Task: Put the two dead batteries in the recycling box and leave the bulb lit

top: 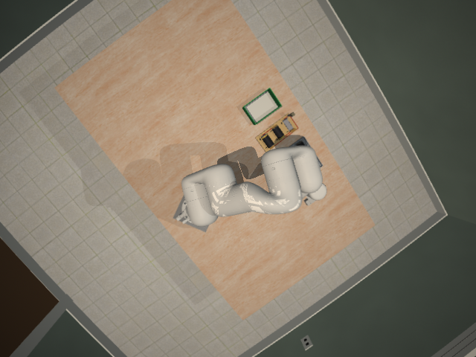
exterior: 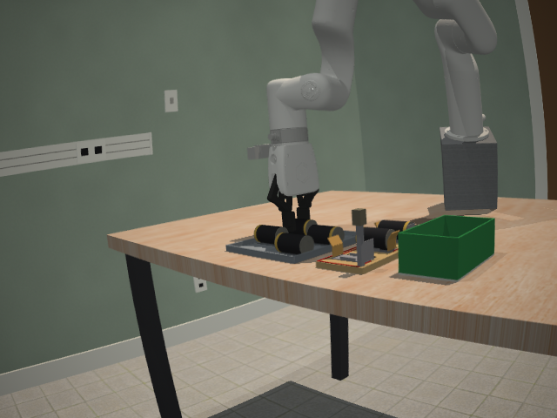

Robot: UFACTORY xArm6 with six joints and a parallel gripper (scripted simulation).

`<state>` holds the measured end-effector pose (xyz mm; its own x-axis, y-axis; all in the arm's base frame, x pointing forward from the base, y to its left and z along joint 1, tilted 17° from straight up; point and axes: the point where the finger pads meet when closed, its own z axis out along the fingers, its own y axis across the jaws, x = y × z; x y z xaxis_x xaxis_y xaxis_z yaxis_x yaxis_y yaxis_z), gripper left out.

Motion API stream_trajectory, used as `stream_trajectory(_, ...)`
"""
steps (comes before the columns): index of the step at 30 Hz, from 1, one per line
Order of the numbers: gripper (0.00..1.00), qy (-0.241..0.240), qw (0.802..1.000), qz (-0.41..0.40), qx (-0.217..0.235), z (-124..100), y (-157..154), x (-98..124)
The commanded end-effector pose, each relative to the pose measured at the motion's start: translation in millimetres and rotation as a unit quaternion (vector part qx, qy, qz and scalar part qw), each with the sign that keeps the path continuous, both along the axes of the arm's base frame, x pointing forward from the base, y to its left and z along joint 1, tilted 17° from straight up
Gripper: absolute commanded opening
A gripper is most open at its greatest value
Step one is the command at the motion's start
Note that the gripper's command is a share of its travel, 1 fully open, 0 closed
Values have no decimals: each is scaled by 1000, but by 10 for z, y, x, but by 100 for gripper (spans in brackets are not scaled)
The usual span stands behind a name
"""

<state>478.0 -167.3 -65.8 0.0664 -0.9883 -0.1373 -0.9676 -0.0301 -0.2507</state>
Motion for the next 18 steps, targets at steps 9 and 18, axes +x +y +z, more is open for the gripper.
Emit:
stream_trajectory(9, 28, -2, 1000, 0, -1, 203, -37, -37)
stream_trajectory(18, 28, -2, 1000, 0, -1, 443, -74, -99)
